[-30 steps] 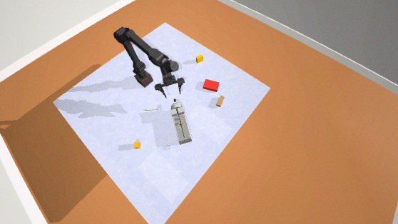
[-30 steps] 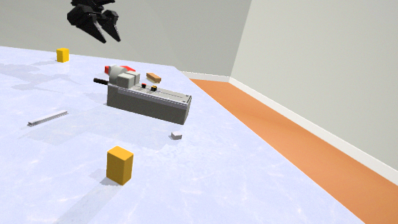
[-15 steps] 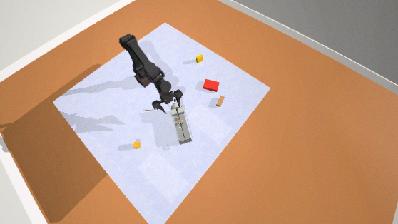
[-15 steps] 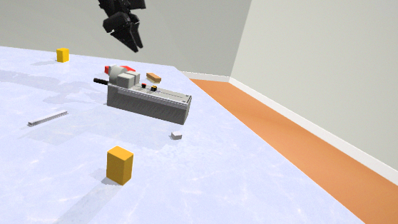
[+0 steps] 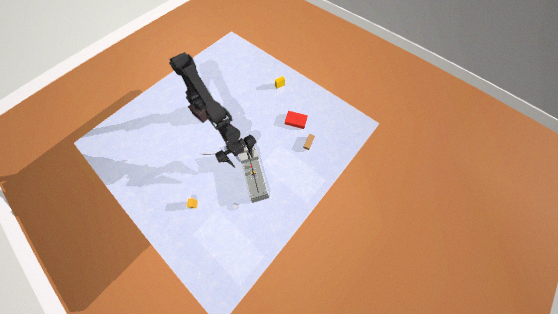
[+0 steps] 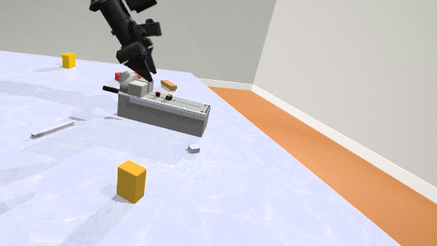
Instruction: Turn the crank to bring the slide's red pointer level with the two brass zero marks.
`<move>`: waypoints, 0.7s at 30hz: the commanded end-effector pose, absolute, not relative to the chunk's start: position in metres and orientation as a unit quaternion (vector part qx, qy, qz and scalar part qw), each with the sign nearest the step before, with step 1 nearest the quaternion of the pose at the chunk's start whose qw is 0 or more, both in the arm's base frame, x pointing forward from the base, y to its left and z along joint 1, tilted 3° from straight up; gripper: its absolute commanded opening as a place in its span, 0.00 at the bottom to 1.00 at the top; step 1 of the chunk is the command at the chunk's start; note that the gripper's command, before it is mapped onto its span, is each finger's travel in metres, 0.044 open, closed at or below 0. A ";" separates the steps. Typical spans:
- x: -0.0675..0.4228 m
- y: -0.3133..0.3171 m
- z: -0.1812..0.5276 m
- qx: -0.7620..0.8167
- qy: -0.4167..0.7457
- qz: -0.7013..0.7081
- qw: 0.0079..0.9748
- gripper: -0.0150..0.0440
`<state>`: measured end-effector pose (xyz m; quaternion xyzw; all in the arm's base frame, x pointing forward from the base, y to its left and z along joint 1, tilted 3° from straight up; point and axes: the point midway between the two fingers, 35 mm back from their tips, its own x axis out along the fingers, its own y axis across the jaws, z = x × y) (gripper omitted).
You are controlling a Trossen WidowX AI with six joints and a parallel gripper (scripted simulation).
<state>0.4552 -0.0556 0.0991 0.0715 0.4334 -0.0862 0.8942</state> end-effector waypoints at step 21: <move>0.457 -0.058 0.144 0.071 0.426 -0.085 0.898 1.00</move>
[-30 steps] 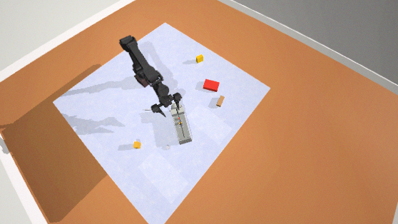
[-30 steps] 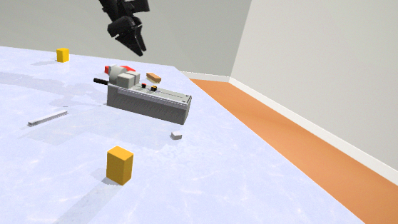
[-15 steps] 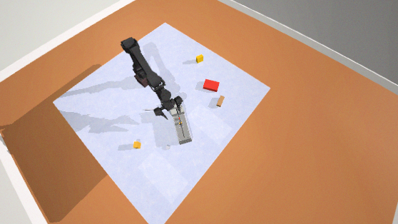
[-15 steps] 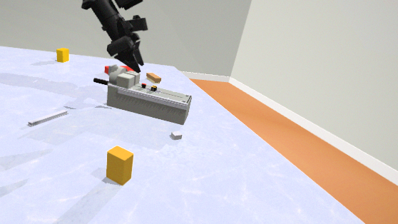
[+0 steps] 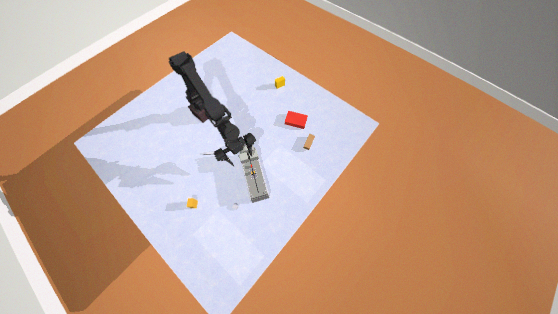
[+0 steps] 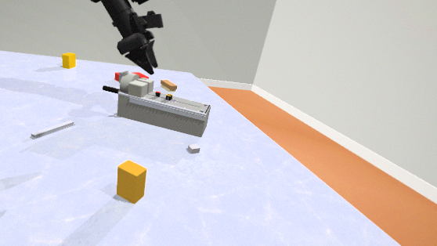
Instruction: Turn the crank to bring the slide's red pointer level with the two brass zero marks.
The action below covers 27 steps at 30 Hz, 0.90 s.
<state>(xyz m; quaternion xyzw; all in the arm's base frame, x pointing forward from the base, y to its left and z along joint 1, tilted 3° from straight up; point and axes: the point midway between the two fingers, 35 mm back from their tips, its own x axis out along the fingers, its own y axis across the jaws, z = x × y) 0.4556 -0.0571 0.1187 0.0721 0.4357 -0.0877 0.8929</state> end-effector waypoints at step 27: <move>0.358 0.034 0.153 0.121 0.366 -0.215 0.897 1.00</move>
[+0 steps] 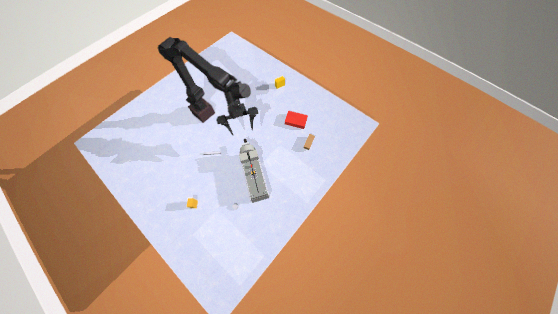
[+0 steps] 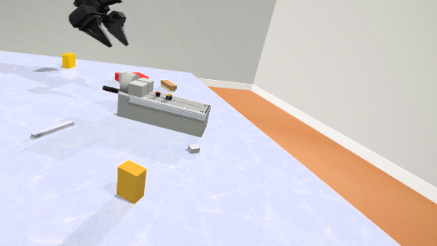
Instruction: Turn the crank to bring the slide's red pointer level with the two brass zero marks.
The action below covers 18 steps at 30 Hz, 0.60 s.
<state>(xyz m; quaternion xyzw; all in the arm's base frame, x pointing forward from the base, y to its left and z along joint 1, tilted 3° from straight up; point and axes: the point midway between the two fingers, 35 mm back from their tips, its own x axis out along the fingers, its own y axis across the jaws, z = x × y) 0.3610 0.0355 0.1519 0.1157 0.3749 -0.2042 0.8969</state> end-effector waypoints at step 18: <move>0.362 0.040 0.064 0.121 0.366 -0.215 0.897 1.00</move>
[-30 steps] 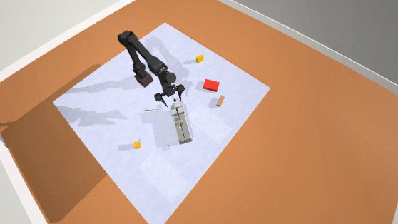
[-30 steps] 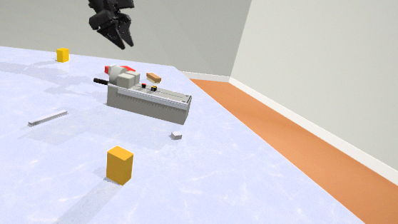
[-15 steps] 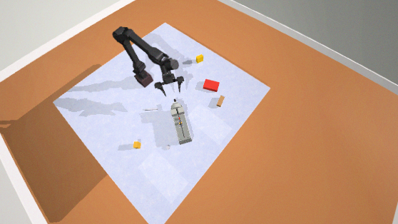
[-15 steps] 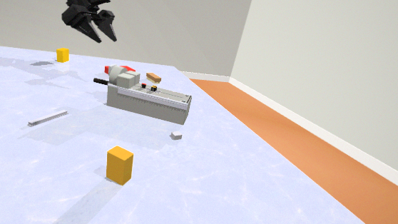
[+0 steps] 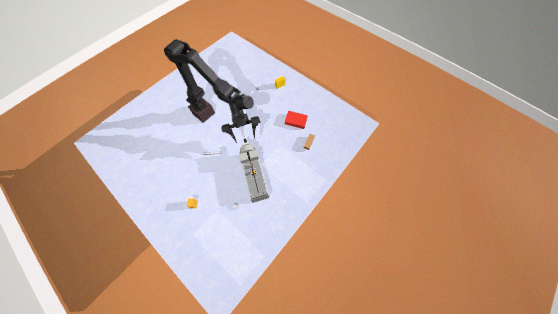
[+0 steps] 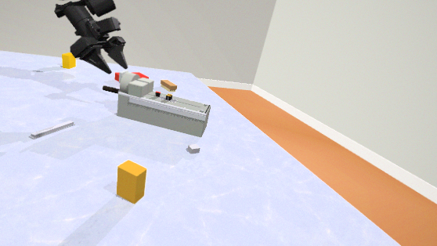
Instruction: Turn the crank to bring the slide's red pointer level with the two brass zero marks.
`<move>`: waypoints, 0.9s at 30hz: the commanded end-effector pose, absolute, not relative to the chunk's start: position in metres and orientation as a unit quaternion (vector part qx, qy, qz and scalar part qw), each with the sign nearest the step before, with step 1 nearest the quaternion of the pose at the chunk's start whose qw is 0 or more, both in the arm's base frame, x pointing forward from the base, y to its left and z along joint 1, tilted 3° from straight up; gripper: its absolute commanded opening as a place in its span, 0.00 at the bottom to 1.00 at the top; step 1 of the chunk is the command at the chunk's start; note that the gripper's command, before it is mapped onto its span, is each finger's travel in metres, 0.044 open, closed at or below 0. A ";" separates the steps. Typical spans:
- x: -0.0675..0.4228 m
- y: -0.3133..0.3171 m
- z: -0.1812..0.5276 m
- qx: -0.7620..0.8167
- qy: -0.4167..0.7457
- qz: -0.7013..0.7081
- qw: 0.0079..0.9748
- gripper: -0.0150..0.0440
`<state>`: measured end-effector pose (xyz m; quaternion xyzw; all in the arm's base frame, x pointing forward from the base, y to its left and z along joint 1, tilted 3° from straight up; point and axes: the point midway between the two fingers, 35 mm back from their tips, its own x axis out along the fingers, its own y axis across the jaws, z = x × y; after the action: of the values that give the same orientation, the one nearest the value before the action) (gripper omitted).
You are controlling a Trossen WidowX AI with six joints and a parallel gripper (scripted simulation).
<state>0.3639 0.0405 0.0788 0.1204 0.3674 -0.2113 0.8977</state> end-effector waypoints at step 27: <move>0.362 0.042 0.017 0.121 0.367 -0.215 0.897 1.00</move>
<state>0.3628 0.0430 0.0217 0.1204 0.3674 -0.2112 0.8977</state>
